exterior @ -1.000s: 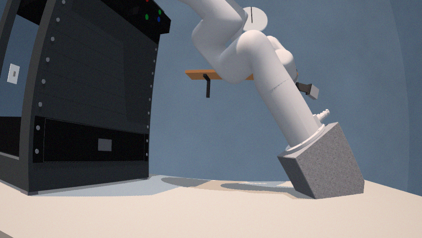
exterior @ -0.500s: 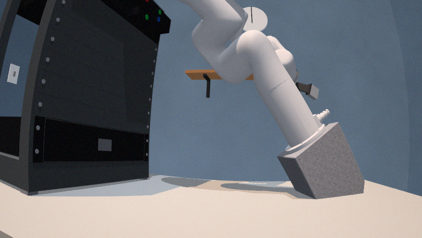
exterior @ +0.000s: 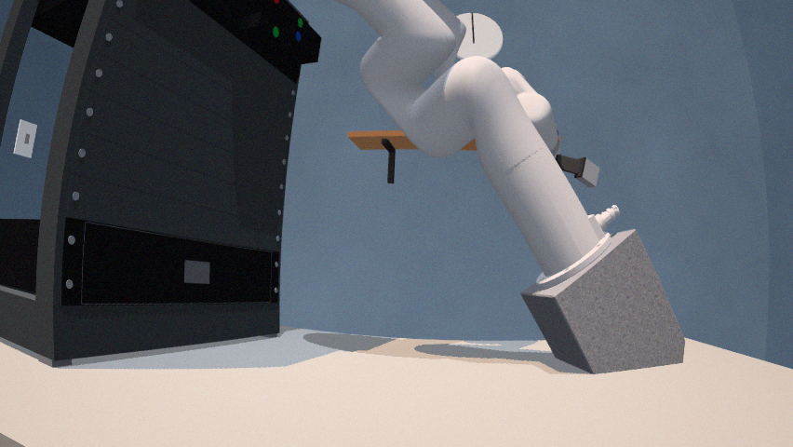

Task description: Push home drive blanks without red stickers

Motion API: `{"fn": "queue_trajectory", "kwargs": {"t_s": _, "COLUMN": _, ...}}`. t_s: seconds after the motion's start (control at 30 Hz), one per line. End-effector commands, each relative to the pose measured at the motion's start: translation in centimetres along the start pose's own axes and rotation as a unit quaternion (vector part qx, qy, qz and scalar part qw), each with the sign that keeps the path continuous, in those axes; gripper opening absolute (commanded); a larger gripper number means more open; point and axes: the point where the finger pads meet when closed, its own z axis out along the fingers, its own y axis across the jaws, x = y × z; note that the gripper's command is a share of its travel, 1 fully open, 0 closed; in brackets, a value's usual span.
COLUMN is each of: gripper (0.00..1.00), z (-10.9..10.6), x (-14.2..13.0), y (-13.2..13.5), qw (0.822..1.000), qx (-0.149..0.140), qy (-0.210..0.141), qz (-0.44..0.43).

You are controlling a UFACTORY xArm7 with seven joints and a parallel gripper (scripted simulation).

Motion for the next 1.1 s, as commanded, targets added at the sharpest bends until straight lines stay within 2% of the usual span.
{"fn": "queue_trajectory", "kwargs": {"t_s": 0.0, "gripper": 1.0, "z": 0.0, "x": 0.0, "y": -0.2, "qw": 1.0, "qx": 0.001, "qy": 0.0, "qz": 0.0}}
{"fn": "queue_trajectory", "kwargs": {"t_s": 0.7, "gripper": 1.0, "z": 0.0, "x": 0.0, "y": -0.2, "qw": 1.0, "qx": 0.001, "qy": 0.0, "qz": 0.0}}
{"fn": "queue_trajectory", "kwargs": {"t_s": 0.9, "gripper": 1.0, "z": 0.6, "x": 4.7, "y": -1.5, "qw": 1.0, "qx": 0.002, "qy": 0.0, "qz": 0.0}}
{"fn": "queue_trajectory", "kwargs": {"t_s": 1.07, "gripper": 1.0, "z": 0.6, "x": 5.1, "y": -1.6, "qw": 1.0, "qx": 0.002, "qy": 0.0, "qz": 0.0}}
